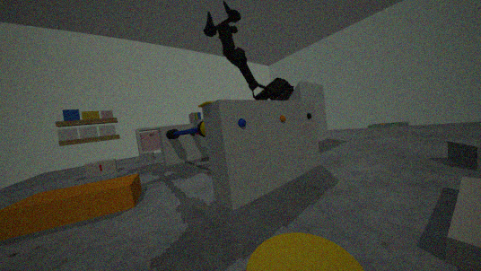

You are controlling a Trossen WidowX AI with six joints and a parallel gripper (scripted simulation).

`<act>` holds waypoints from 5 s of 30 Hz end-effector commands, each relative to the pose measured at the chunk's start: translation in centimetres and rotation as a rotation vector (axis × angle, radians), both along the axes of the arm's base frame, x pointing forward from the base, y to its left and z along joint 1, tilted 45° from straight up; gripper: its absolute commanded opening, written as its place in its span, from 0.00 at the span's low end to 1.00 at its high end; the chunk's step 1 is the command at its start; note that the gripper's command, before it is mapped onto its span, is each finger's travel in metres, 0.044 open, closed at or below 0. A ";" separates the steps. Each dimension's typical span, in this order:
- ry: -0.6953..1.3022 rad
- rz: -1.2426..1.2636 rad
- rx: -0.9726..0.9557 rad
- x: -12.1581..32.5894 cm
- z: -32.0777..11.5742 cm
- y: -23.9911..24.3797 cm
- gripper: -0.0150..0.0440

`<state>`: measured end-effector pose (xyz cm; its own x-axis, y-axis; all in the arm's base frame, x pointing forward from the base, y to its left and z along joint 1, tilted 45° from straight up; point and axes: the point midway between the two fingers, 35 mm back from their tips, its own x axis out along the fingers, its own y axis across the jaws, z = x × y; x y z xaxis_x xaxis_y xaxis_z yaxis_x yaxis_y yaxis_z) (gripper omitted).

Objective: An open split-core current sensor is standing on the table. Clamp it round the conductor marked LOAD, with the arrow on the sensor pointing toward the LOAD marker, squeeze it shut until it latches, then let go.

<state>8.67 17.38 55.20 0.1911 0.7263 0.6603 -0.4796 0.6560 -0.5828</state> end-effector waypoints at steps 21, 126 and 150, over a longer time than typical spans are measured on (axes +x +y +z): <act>1.030 -0.844 0.284 22.9 -22.7 -17.2 1.00; 1.920 -1.923 -0.905 11.6 -56.0 -16.3 1.00; 1.922 -1.923 -0.895 11.7 -57.4 -17.8 0.72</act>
<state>20.42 -0.48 -2.21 0.0832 -0.6979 -0.7114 -0.1293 0.7002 -0.7021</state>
